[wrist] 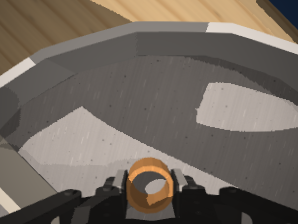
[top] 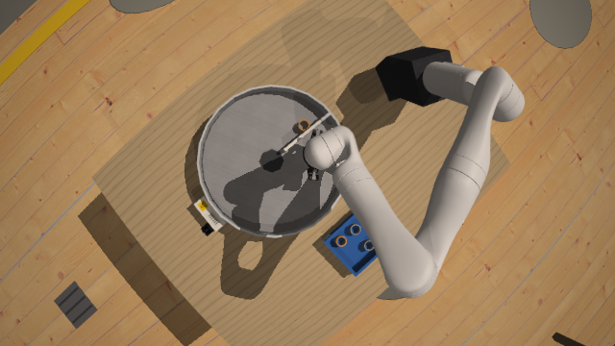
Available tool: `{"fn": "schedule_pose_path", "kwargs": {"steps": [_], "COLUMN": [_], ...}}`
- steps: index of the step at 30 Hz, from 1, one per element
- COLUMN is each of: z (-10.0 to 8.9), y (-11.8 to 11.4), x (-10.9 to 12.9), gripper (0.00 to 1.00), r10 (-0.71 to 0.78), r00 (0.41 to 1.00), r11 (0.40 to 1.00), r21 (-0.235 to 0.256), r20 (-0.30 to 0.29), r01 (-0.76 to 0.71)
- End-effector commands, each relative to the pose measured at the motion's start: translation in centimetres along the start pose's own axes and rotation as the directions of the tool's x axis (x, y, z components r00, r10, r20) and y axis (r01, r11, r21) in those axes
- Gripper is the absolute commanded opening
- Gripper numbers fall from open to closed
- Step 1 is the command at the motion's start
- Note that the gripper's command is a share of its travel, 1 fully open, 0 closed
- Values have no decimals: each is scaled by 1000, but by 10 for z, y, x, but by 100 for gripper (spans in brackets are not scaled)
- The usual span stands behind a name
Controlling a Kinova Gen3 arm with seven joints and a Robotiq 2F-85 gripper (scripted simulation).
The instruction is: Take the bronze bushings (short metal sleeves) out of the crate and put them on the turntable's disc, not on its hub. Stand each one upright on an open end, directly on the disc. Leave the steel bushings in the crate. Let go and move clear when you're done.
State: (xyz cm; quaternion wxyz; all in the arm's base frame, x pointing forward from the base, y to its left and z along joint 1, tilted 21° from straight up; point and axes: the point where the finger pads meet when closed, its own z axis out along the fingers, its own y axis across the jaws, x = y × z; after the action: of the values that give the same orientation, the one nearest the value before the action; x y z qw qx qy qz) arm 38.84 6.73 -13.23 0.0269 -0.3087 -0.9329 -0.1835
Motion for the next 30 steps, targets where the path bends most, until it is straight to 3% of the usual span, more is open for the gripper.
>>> {"fn": "schedule_pose_path", "kwargs": {"steps": [1,12,13,30], "z": [-1,-1,-1,-1], "y": [0,0,0,0], "x": [-1,-1,-1,-1], "gripper": [0,0,40,40], "r10": [0,0,0,0], "r00": [1000,1000,1000,1000], "r11": [1000,1000,1000,1000], "r21": [-1,-1,-1,-1], "r20": [1,1,1,1], "r01": [0,0,0,0]}}
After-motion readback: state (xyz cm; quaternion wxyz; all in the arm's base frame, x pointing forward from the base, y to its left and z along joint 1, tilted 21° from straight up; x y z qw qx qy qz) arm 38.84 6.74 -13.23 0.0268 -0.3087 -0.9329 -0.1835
